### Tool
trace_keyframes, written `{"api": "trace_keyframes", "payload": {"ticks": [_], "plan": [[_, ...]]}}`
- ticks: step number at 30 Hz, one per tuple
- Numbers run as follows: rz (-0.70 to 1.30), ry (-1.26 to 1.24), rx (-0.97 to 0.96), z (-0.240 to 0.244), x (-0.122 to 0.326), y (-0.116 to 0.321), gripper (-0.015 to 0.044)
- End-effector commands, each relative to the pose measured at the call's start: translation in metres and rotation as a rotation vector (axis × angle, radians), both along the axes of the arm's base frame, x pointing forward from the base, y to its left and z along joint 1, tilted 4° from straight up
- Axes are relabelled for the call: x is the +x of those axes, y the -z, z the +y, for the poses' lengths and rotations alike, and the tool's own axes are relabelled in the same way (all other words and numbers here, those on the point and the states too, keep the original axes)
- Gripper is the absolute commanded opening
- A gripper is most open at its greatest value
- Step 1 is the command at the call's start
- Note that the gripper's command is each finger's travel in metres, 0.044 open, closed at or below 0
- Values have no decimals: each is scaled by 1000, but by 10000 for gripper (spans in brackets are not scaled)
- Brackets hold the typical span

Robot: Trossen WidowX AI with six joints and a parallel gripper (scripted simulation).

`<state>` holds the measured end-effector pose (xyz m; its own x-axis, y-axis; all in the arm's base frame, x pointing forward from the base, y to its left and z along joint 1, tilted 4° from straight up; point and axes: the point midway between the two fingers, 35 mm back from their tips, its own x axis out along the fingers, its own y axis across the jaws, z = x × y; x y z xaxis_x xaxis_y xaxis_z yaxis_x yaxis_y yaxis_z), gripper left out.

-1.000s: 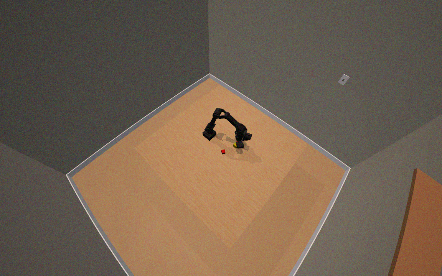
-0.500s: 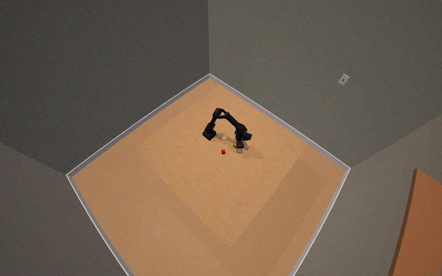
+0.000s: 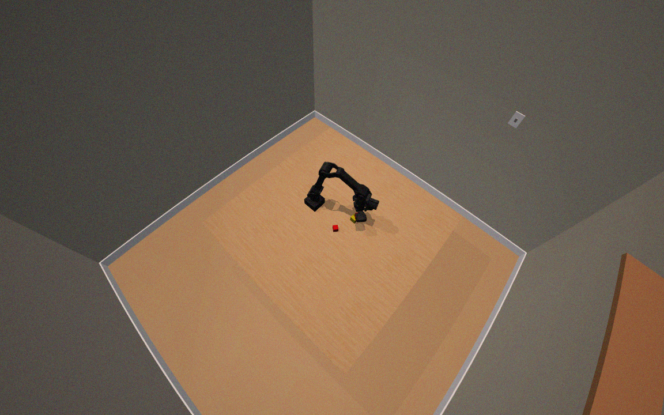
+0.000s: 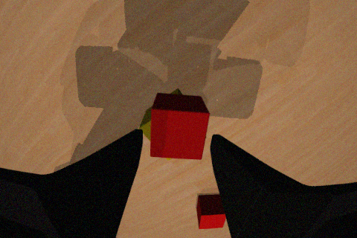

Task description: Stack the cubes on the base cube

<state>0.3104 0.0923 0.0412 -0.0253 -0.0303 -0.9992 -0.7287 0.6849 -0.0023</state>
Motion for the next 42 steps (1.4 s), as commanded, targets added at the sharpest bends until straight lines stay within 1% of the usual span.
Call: {"api": "trace_keyframes", "payload": {"ticks": [1,11,12,13,14,22,31,33,42], "plan": [[-2,1,1,0,1,-8,205],[-2,1,1,1,1,-16,205],[-3,12,0,-1,1,-14,231],[-4,50,-1,-6,0,-16,258],[-6,114,-3,-13,0,-18,265],[-27,750,-22,-83,-18,-39,265],[-50,1450,-45,-147,-55,-57,265],[-52,1501,-47,-151,-59,-58,265],[-52,1501,-47,-151,-59,-58,265]]}}
